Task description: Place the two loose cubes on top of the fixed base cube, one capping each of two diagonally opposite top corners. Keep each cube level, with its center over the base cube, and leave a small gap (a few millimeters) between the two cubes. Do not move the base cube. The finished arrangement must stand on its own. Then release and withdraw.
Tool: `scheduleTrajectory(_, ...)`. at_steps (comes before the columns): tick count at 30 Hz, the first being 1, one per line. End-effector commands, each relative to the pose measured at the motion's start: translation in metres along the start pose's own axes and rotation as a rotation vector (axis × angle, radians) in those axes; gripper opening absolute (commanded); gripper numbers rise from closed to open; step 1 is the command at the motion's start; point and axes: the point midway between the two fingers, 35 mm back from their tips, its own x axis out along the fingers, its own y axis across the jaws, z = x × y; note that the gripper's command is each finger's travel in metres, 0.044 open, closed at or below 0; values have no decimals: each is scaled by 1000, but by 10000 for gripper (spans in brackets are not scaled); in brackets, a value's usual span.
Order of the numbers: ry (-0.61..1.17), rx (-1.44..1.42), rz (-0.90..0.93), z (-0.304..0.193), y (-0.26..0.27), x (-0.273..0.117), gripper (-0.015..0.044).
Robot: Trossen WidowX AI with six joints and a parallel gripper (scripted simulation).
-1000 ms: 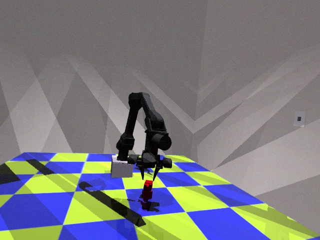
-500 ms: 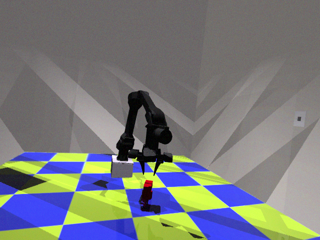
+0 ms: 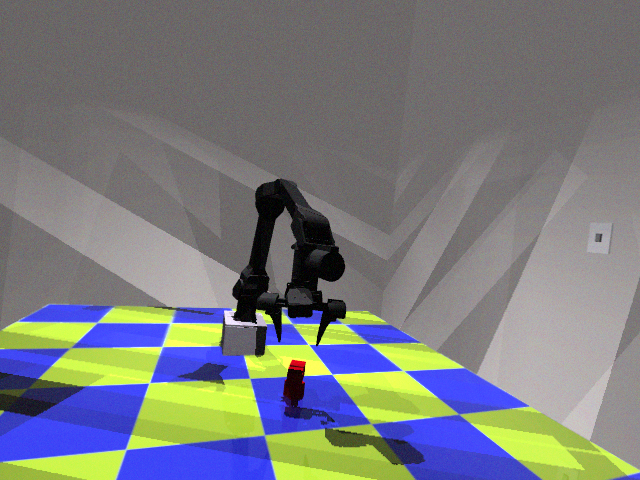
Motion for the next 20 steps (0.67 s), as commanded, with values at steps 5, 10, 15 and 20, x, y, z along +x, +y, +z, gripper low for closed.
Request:
scheduleTrajectory(5, 3, 0, 1, -31, 38, 0, 400)
scheduleTrajectory(10, 7, 1, 6, -86, 83, -2, 400)
scheduleTrajectory(15, 8, 1, 7, -103, 93, -3, 400)
scheduleTrajectory(20, 8, 1, 7, -103, 93, -3, 400)
